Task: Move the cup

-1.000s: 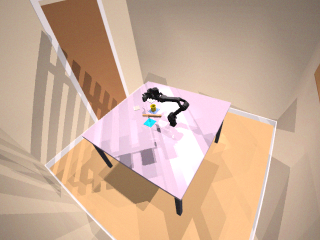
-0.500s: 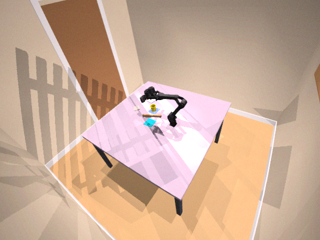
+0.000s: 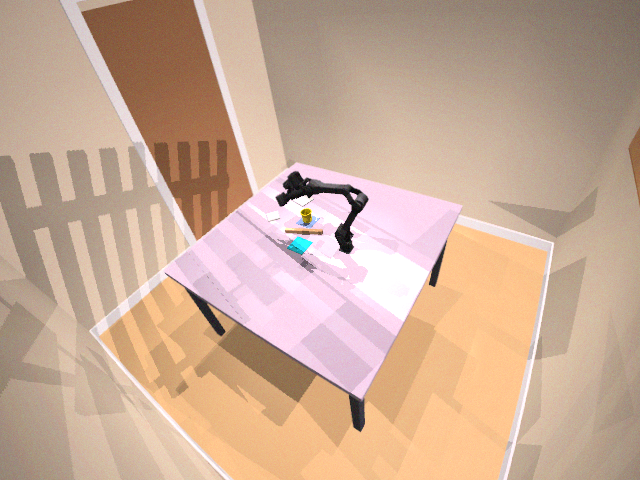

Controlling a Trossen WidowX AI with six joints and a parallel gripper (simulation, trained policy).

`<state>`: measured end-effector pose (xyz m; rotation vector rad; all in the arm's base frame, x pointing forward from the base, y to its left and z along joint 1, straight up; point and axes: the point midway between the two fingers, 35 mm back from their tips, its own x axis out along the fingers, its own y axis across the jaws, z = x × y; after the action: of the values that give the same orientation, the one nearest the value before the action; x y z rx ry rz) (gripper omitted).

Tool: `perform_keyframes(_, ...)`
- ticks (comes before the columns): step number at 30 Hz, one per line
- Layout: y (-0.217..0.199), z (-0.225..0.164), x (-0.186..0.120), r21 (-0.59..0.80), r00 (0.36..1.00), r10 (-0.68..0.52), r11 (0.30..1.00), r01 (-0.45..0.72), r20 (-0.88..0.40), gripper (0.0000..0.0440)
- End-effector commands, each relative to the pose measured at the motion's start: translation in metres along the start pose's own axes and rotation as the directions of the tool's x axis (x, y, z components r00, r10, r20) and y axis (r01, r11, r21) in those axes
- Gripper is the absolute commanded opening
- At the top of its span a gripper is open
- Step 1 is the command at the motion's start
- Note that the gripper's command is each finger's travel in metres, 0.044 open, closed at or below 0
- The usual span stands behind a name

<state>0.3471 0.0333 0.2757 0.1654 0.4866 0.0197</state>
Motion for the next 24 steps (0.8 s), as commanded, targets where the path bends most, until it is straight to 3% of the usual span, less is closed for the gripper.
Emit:
perform_keyframes(1,0.001,-0.004,0.005,0.012,0.999,-0.010,1.000,0.011,-0.049,0.0105)
perform_keyframes(24,-0.005,-0.032,0.020,-0.005,0.914,-0.097,0.995,0.104,-0.394,0.0124)
